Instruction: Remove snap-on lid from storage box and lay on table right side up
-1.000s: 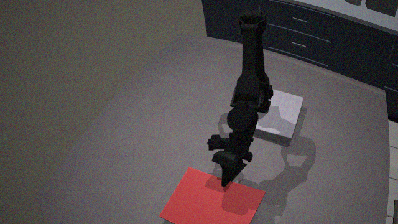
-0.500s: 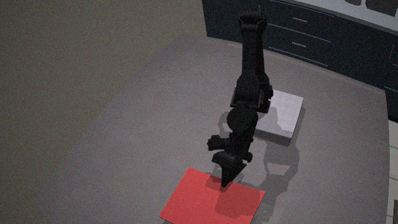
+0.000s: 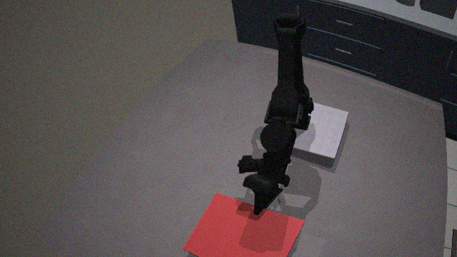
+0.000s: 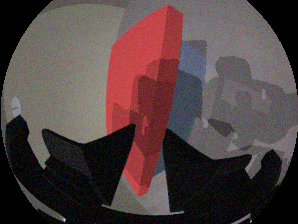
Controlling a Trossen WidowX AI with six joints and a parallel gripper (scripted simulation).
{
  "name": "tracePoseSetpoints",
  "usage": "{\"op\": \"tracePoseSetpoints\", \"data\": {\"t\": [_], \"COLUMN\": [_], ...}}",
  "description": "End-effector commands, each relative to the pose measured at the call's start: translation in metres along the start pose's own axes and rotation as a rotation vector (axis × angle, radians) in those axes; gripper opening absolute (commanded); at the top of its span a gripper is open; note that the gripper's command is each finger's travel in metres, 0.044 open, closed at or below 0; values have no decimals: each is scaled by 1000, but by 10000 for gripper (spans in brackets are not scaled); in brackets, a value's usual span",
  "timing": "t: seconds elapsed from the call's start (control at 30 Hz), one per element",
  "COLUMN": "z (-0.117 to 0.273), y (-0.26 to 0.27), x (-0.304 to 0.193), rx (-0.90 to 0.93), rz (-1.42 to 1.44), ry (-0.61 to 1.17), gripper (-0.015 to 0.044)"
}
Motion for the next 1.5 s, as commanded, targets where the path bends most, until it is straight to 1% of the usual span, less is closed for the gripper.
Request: {"op": "tracePoseSetpoints", "data": {"t": [0.0, 0.53, 1.47], "z": [-1, 0, 20], "y": [0, 2, 33], "x": [0, 0, 1], "rx": [0, 7, 10], "rz": [1, 1, 1], "ry": [2, 4, 5], "gripper": [0, 0, 0]}}
Point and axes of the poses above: the point midway between the two fingers, 35 mm back from their tips, its own z axis back along the fingers, its own y axis across the jaws, x = y × z, the point moved 9 cm from there along z, back along the fingers, and after that the axes turned 1 degree about z, right-handed, at the moved point
